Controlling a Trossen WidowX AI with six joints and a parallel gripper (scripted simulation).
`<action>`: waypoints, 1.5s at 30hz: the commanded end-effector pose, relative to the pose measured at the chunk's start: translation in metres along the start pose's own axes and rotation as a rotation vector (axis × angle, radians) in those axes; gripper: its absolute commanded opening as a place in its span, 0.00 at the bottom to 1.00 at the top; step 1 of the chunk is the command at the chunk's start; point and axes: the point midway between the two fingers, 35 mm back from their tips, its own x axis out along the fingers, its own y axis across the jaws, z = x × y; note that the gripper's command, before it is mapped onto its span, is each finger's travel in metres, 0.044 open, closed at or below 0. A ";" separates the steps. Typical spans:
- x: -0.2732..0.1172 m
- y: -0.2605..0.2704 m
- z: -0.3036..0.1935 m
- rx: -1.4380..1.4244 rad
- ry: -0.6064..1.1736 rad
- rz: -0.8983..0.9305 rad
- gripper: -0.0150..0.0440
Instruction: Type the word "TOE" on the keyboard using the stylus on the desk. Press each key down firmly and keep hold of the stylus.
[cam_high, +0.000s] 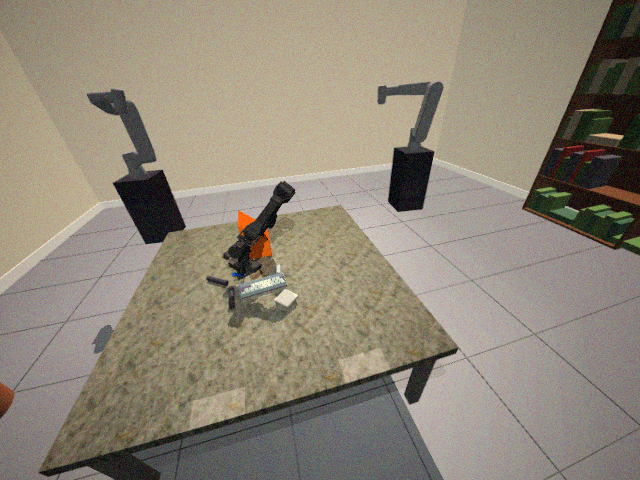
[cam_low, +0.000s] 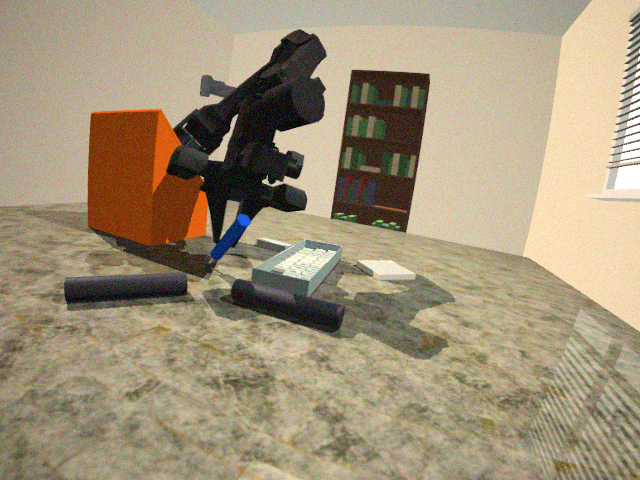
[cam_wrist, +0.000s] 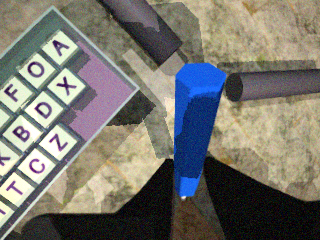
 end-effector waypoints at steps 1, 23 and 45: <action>-0.005 0.007 0.003 -0.011 -0.103 -0.002 0.25; -0.053 0.052 0.004 -0.050 -0.603 0.164 0.25; -0.087 0.077 -0.015 -0.060 -0.830 0.347 0.25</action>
